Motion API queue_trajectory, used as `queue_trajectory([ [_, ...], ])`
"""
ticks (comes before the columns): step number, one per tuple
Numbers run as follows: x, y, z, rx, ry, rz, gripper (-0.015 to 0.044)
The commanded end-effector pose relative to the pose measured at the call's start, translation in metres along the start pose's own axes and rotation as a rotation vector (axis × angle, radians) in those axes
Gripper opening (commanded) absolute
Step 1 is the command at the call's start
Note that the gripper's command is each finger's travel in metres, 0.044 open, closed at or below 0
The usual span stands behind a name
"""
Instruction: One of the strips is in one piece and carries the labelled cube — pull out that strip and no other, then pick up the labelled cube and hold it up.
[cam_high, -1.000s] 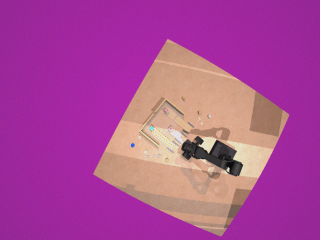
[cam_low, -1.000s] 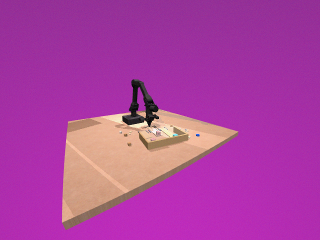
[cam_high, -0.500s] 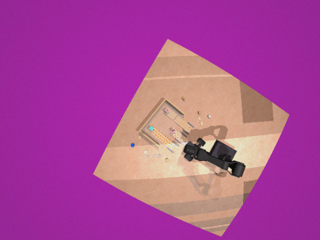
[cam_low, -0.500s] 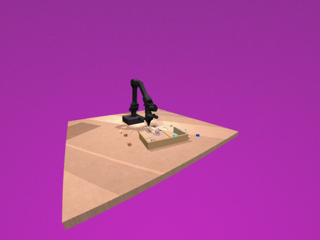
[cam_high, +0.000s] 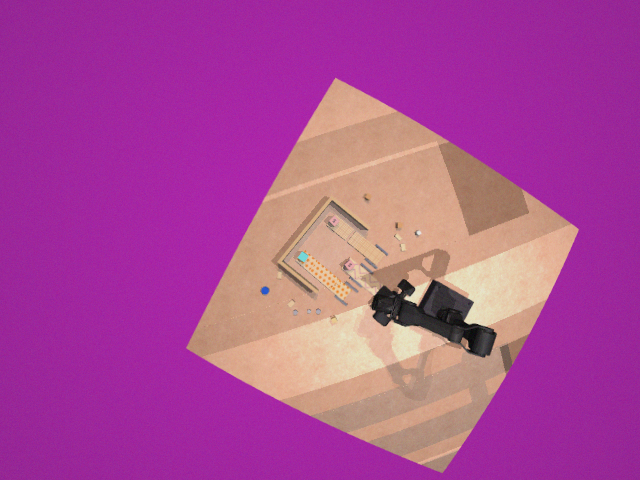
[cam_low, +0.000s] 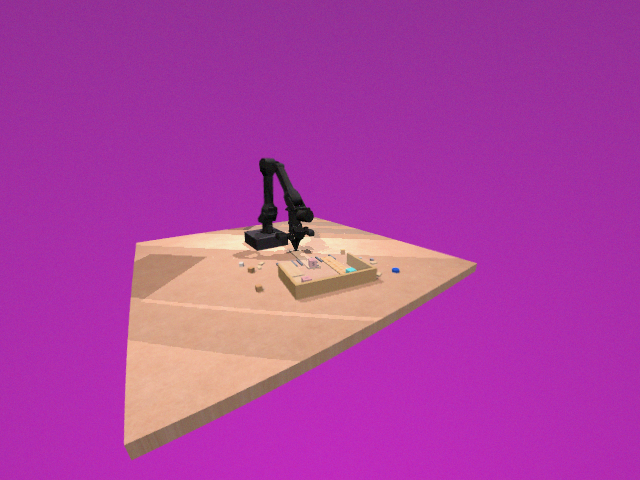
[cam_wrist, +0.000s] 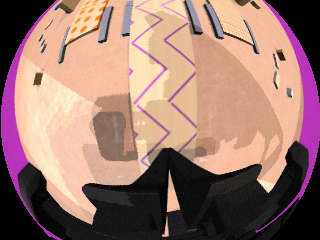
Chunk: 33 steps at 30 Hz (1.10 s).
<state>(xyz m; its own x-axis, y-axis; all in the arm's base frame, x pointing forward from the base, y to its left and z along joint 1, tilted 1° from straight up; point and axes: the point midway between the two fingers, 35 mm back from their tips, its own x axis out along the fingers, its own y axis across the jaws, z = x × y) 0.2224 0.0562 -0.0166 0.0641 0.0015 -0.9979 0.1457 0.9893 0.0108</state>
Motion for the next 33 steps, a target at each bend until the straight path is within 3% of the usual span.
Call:
queue_trajectory([
  [1, 0.0049, -0.0028, -0.0159, 0.000, 0.030, -0.010, 0.0000],
  [33, 0.0047, -0.0028, -0.0258, 0.000, 0.031, -0.010, 0.0000],
])
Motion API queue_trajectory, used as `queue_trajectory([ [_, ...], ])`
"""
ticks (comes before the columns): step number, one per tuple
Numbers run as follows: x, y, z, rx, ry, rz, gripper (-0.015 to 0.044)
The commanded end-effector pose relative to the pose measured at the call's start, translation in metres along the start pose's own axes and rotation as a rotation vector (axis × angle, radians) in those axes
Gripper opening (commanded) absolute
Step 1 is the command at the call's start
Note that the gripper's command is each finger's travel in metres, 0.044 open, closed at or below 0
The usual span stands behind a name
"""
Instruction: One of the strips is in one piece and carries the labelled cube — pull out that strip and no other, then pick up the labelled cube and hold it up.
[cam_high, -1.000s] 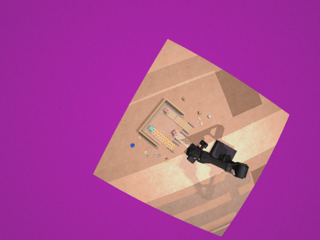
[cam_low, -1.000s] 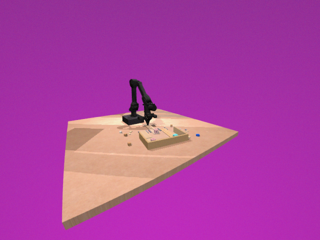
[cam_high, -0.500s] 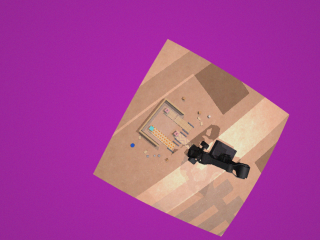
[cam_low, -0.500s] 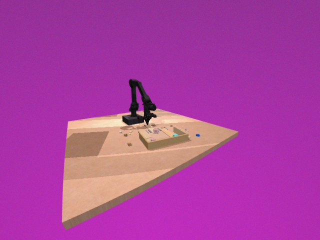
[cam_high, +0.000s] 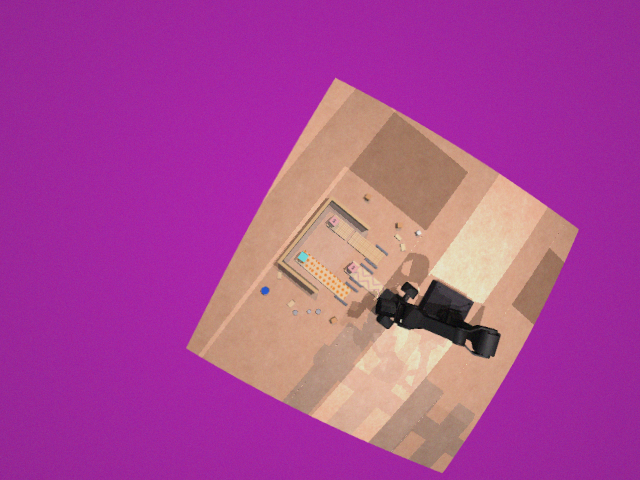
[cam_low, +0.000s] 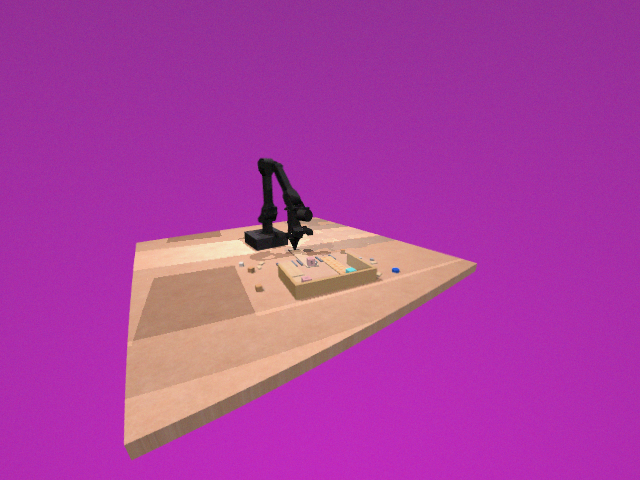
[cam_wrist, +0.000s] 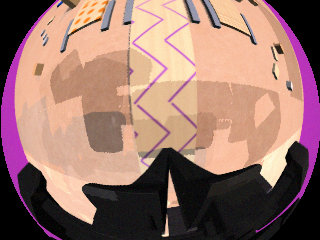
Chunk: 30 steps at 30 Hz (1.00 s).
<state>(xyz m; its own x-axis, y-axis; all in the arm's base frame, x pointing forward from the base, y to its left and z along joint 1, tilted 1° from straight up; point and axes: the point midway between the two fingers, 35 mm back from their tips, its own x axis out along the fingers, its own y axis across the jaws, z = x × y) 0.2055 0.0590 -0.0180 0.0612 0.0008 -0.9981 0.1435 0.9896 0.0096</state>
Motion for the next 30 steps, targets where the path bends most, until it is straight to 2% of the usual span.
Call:
queue_trajectory([
  [1, 0.004, -0.003, -0.009, 0.002, 0.028, -0.009, 0.0000],
  [10, 0.004, -0.003, -0.009, 0.002, 0.028, -0.009, 0.0000],
  [15, -0.040, 0.001, 0.003, 0.002, 0.026, -0.008, 0.0000],
  [20, -0.042, 0.001, 0.002, 0.002, 0.027, -0.008, 0.0000],
  [24, -0.040, 0.001, 0.022, 0.157, 0.025, -0.010, 0.0105],
  [30, -0.041, 0.000, 0.042, 0.173, 0.023, -0.010, 0.0263],
])
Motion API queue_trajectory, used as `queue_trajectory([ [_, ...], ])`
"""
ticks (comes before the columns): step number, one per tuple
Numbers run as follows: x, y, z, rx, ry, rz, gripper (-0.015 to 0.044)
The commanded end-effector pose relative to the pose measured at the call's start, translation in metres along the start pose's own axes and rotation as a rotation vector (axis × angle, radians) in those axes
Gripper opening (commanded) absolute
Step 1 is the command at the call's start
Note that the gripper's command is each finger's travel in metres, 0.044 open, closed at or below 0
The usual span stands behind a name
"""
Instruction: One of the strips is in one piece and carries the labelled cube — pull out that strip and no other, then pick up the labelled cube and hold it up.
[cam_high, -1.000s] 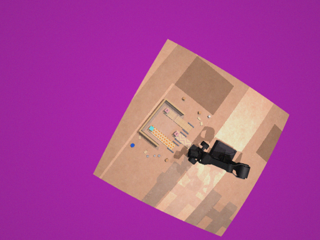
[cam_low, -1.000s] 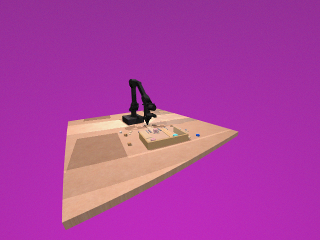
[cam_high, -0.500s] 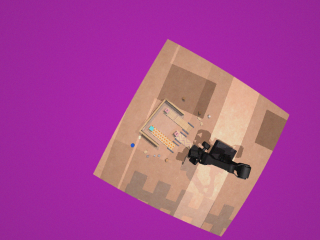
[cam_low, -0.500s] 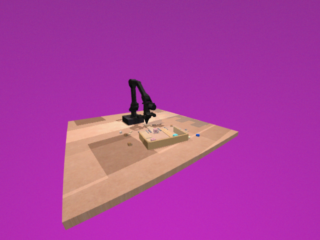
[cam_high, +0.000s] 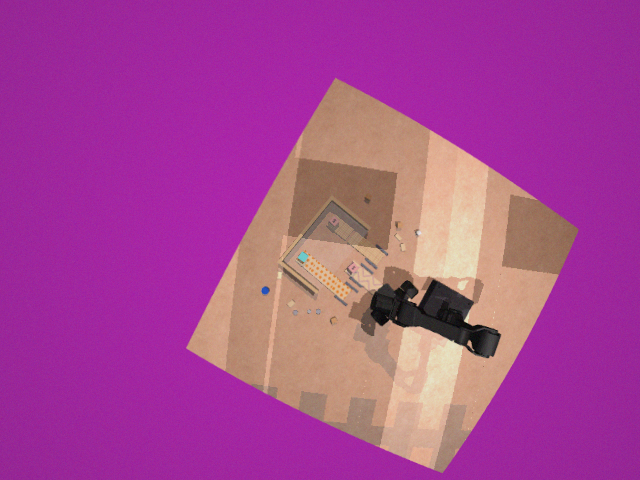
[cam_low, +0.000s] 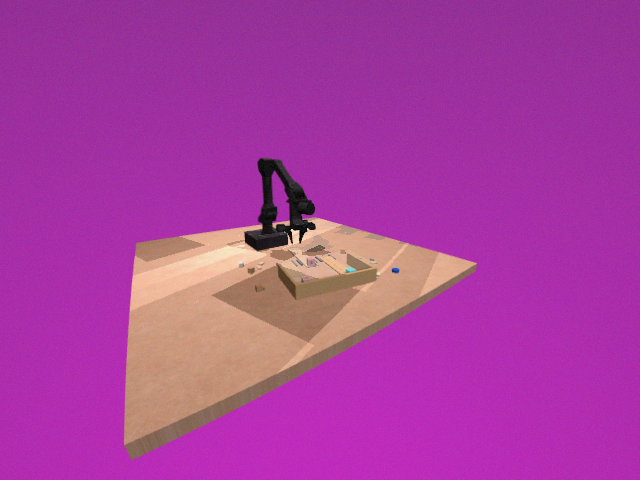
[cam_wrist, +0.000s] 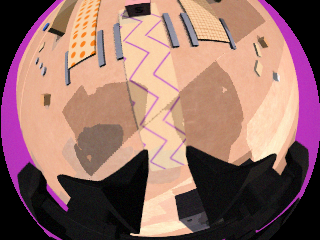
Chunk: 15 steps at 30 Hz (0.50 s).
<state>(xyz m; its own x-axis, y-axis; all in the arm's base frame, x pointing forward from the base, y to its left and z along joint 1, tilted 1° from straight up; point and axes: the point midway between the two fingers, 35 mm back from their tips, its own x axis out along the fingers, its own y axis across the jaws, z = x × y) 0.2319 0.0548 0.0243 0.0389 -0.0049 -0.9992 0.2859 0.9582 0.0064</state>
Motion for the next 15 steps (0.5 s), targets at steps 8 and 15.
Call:
queue_trajectory([
  [8, -0.005, 0.005, 0.039, 0.027, 0.001, 0.000, 0.0440],
  [15, -0.008, 0.009, 0.064, 0.027, -0.001, 0.001, 0.0440],
])
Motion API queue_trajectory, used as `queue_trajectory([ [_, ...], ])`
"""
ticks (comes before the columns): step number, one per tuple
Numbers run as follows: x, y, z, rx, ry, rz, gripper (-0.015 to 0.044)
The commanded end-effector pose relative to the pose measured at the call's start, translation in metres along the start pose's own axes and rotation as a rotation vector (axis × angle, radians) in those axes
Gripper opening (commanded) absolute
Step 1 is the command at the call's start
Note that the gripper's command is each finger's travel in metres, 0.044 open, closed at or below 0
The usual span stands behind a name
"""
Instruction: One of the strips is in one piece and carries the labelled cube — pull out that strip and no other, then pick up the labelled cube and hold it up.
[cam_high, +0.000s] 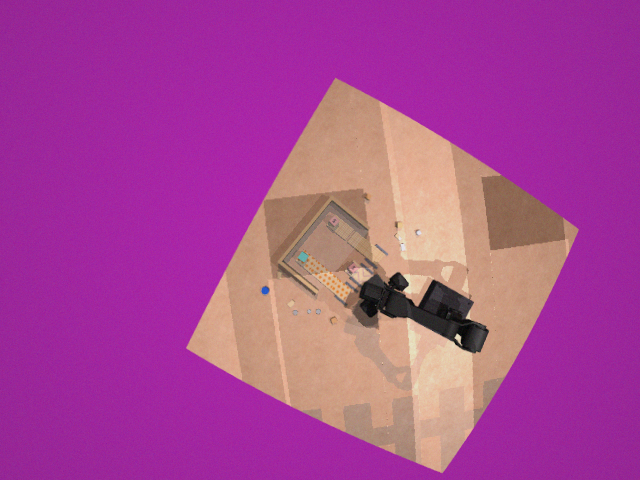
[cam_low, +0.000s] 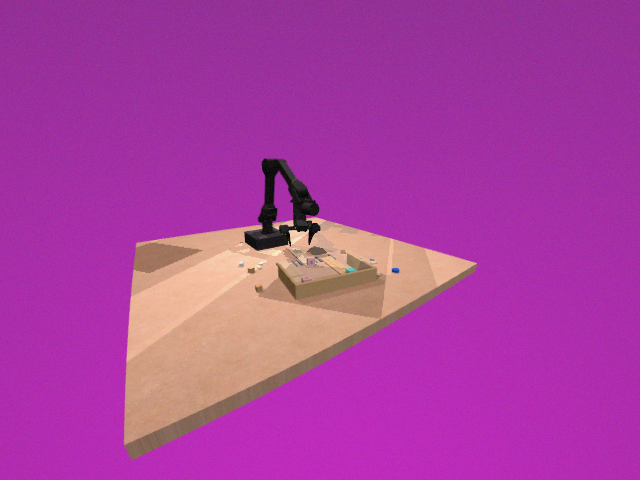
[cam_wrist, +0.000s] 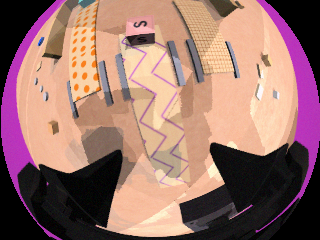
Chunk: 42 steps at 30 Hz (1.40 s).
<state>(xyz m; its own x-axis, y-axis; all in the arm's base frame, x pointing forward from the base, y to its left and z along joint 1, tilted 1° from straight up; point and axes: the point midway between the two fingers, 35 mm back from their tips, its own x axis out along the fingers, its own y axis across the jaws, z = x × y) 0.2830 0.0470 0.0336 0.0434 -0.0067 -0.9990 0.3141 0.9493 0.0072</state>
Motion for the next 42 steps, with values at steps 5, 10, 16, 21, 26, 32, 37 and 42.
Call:
queue_trajectory([
  [5, -0.004, 0.005, 0.029, -0.003, 0.002, 0.001, 0.0440],
  [10, -0.006, 0.008, 0.046, -0.003, 0.001, 0.001, 0.0440],
  [16, -0.009, 0.011, 0.067, -0.003, -0.001, 0.001, 0.0440],
  [21, -0.012, 0.013, 0.084, -0.003, -0.002, 0.002, 0.0440],
  [26, -0.014, 0.016, 0.102, -0.003, -0.004, 0.002, 0.0440],
  [32, -0.016, 0.019, 0.123, -0.003, -0.006, 0.002, 0.0440],
  [37, -0.017, 0.020, 0.134, -0.003, -0.006, 0.002, 0.0414],
  [42, -0.010, 0.020, 0.135, -0.003, -0.006, 0.002, 0.0282],
])
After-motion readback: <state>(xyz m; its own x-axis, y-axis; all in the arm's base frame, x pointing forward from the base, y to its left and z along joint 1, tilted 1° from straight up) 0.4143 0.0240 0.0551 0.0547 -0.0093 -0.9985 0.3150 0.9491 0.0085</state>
